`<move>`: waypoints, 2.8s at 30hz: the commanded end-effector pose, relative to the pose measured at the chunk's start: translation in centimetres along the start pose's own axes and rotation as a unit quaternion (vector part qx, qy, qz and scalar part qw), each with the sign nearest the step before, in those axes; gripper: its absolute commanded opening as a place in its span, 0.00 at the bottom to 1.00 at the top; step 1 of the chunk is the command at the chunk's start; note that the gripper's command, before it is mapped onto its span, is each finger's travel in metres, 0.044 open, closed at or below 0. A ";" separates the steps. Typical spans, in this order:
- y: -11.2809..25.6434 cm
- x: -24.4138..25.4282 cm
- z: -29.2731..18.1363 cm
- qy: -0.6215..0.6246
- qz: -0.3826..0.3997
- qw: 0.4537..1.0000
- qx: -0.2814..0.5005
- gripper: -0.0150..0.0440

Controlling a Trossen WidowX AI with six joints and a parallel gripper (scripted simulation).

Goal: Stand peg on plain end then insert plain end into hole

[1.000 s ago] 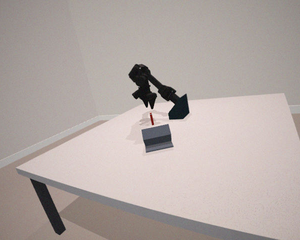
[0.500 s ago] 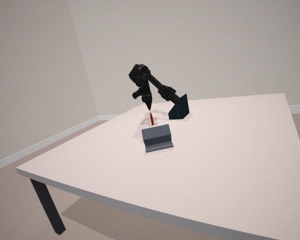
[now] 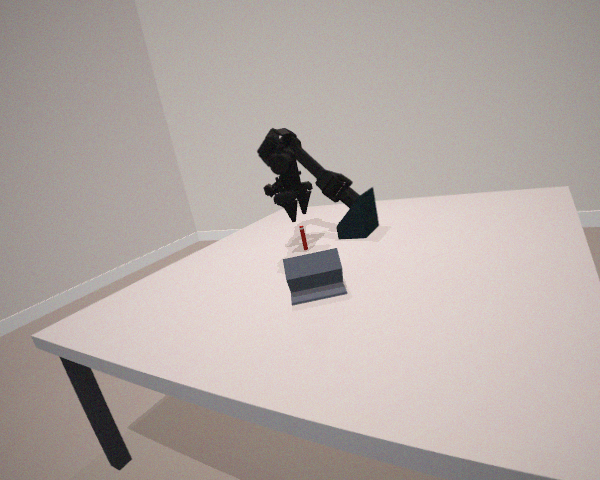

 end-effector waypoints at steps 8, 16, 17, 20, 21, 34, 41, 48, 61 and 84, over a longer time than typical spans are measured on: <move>-0.2 0.0 0.0 -0.143 0.000 0.990 -0.001 1.00; -0.3 0.0 0.0 -0.245 0.000 0.970 -0.001 1.00; -0.4 0.0 0.0 -0.257 0.000 0.966 -0.001 1.00; -0.4 0.0 0.0 -0.294 0.000 0.956 -0.001 1.00; -0.4 0.0 0.0 -0.306 0.000 0.952 -0.001 1.00; -0.6 0.0 0.0 -0.461 0.001 0.888 -0.001 1.00; -0.7 0.0 0.0 -0.539 0.001 0.842 -0.002 1.00; -0.8 0.0 0.0 -0.587 0.001 0.810 -0.002 1.00; -2.2 0.1 0.0 -0.587 0.001 0.810 0.001 1.00; -5.9 0.1 0.0 -0.587 0.001 0.810 0.000 1.00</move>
Point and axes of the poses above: the point midway between the two fingers, 35 mm back from their tips, its own y axis back along the fingers, its own x axis across the jaws, z = x × y, the point moved 4 cm from there along y, back along the fingers, and after that the axes turned 14 degrees about y, right-handed, at the moved point
